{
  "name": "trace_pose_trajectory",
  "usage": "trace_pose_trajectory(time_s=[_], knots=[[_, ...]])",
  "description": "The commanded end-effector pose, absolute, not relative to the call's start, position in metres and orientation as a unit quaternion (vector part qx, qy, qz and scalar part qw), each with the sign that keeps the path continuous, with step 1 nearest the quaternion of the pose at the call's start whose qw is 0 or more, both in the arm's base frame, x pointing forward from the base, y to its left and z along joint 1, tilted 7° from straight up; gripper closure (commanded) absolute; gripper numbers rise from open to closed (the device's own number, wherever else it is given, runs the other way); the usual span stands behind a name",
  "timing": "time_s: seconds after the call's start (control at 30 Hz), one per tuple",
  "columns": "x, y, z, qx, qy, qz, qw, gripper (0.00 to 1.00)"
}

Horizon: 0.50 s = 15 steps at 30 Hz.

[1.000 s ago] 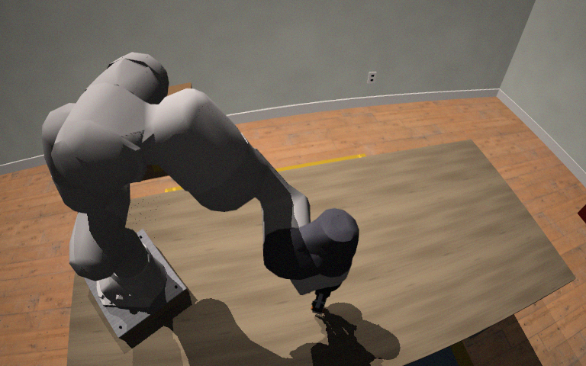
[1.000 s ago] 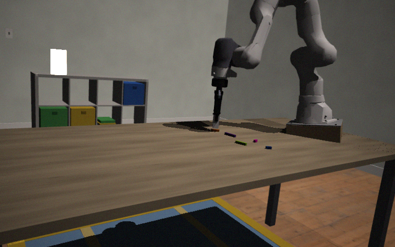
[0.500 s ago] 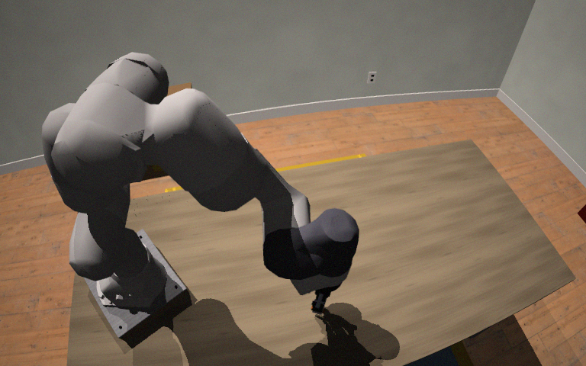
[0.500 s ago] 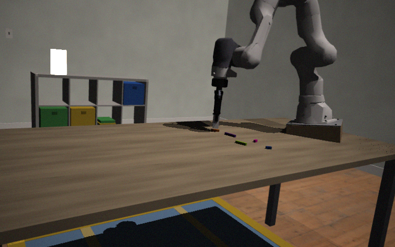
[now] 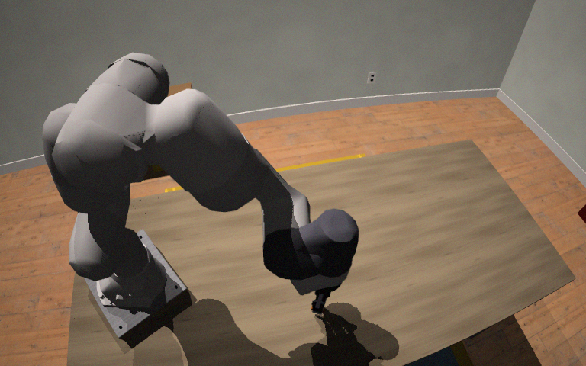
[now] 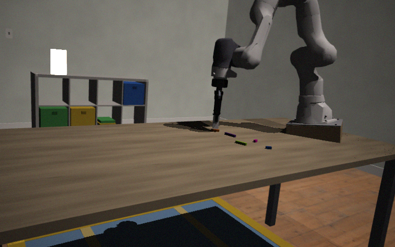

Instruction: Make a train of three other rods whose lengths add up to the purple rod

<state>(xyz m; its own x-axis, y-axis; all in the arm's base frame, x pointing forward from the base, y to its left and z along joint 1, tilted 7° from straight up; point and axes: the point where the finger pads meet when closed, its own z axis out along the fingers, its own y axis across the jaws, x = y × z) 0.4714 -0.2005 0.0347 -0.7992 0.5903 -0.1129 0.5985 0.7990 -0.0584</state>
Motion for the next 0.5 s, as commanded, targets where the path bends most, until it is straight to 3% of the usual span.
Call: trace_pose_trajectory(time_s=[0.0,0.47], knots=[[0.472,-0.199,0.031,0.311,0.948,-0.045,0.044,0.85],[0.472,-0.201,0.020,0.311,0.948,-0.045,0.044,0.85]])
